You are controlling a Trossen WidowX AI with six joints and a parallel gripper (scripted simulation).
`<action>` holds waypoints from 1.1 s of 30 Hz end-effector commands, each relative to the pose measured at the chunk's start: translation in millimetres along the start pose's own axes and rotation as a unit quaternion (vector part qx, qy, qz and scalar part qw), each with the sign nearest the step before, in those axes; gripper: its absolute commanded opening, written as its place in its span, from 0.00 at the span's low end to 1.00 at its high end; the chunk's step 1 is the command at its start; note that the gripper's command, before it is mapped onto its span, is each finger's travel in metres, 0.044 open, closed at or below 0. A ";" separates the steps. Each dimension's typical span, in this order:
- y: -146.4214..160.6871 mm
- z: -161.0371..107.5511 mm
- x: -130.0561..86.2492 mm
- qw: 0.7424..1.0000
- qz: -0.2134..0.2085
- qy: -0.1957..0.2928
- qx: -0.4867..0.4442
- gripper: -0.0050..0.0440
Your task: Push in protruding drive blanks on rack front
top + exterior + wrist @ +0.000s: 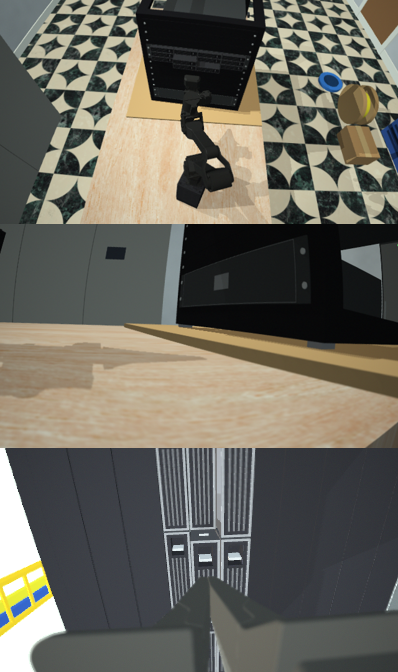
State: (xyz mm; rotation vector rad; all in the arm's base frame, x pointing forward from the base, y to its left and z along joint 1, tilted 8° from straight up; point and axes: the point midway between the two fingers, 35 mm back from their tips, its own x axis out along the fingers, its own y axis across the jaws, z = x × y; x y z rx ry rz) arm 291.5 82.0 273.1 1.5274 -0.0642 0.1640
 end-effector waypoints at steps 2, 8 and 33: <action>-3.0 -0.1 -0.2 1.000 -0.003 -0.002 0.001 0.00; -3.0 -0.1 -0.2 1.000 -0.003 -0.002 0.001 0.00; 0.6 -24.2 5.8 1.000 -0.003 -0.002 0.001 0.00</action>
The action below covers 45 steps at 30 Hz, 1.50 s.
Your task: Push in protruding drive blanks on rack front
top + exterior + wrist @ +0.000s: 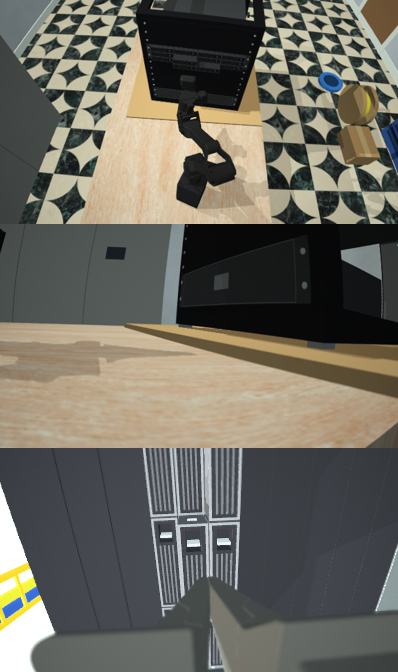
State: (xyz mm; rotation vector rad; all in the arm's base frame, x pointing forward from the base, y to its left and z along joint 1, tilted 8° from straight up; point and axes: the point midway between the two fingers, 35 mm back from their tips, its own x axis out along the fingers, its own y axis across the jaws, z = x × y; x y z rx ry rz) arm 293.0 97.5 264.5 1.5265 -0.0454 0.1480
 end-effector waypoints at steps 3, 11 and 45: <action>10.9 -21.3 7.5 1.000 0.008 -0.003 0.002 0.00; 15.8 -52.7 15.3 1.000 0.008 -0.003 0.002 0.00; 31.1 -149.5 39.7 1.000 0.008 -0.003 0.002 0.00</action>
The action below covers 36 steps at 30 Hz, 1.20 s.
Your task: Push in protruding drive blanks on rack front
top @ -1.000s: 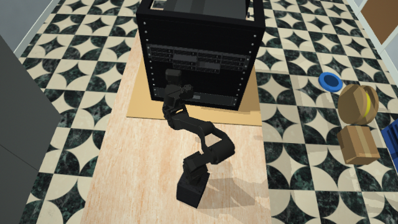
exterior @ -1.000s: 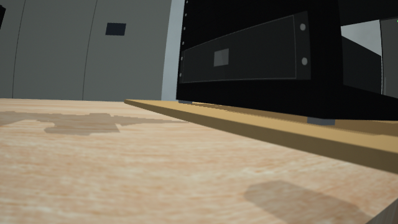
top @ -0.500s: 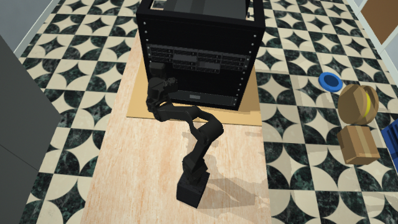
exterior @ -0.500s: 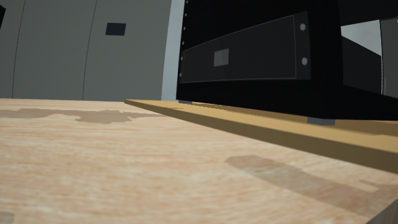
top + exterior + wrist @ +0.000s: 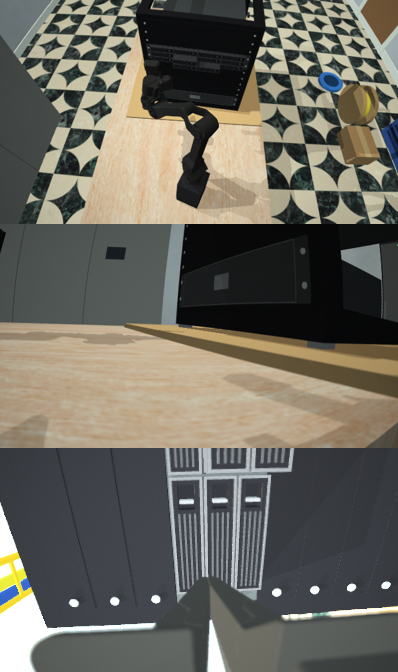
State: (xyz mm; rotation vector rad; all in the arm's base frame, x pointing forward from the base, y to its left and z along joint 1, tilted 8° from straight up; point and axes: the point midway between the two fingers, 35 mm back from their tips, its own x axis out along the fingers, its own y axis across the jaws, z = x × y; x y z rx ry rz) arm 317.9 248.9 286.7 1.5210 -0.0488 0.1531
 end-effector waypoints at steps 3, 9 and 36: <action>6.7 -1.0 17.0 1.000 0.005 -0.003 0.004 0.00; 6.9 -0.9 39.0 1.000 0.005 -0.003 0.004 0.00; 16.9 -1.9 41.9 1.000 0.005 -0.003 0.004 0.00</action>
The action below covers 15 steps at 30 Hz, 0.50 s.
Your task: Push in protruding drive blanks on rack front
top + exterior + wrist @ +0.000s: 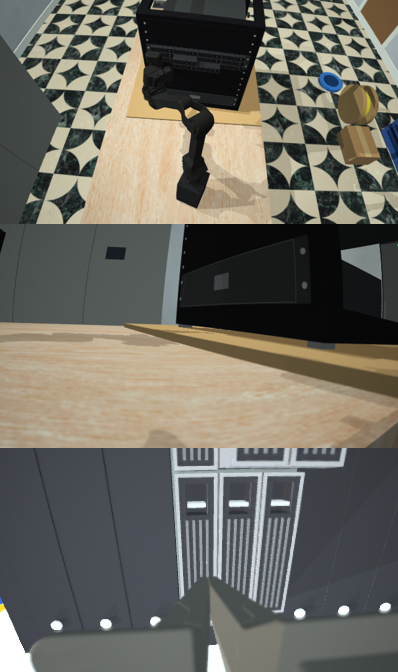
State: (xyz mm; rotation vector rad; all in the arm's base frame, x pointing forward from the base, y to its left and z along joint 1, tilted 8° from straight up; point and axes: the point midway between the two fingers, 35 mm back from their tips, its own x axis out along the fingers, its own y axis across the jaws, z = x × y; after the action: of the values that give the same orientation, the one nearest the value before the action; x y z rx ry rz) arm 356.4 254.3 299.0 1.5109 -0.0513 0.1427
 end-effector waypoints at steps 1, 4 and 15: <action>9.6 0.5 1.9 1.000 0.008 0.000 0.010 0.00; 9.6 0.5 1.9 1.000 0.008 0.000 0.010 0.00; 11.0 1.1 5.9 1.000 0.008 0.000 0.010 0.00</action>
State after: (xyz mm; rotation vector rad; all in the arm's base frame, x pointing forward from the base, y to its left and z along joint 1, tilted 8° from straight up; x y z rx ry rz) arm 357.8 253.9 300.4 1.5110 -0.0511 0.1427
